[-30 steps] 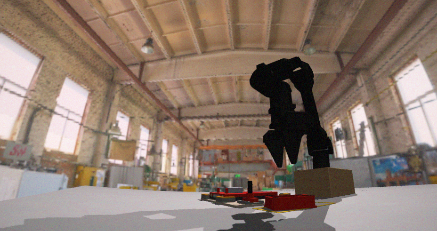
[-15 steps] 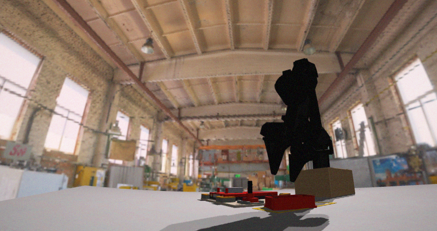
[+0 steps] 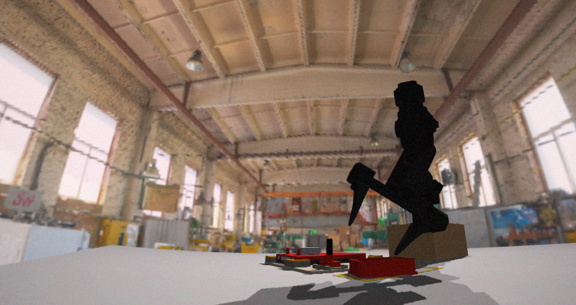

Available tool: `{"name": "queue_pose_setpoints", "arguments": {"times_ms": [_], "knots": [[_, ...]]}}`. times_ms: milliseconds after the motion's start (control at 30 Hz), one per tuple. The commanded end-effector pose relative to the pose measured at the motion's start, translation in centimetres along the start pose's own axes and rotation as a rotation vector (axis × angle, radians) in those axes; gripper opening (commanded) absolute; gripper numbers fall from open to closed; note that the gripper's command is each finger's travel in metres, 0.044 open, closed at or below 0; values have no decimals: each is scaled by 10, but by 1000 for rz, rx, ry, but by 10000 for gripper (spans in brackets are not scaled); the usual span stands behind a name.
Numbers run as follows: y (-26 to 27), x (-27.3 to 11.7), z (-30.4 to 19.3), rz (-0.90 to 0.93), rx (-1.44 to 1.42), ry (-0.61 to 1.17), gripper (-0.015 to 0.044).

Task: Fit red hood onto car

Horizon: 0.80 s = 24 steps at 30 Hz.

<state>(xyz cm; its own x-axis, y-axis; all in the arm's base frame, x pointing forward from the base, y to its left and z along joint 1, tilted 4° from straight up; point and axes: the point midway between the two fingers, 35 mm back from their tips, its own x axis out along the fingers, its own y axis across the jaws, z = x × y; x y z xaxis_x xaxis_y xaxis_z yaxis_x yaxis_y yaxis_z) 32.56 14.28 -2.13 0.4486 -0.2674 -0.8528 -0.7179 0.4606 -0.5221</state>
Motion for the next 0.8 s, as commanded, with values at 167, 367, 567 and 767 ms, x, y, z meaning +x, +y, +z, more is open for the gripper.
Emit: {"name": "queue_pose_setpoints", "arguments": {"times_ms": [167,367,567,767], "knots": [[5,-21,-11,-265,1156,-296,440],[6,-27,-15,-273,1400,-393,440],[6,-27,-15,-273,1400,-393,440],[6,-27,-15,-273,1400,-393,440]]}}
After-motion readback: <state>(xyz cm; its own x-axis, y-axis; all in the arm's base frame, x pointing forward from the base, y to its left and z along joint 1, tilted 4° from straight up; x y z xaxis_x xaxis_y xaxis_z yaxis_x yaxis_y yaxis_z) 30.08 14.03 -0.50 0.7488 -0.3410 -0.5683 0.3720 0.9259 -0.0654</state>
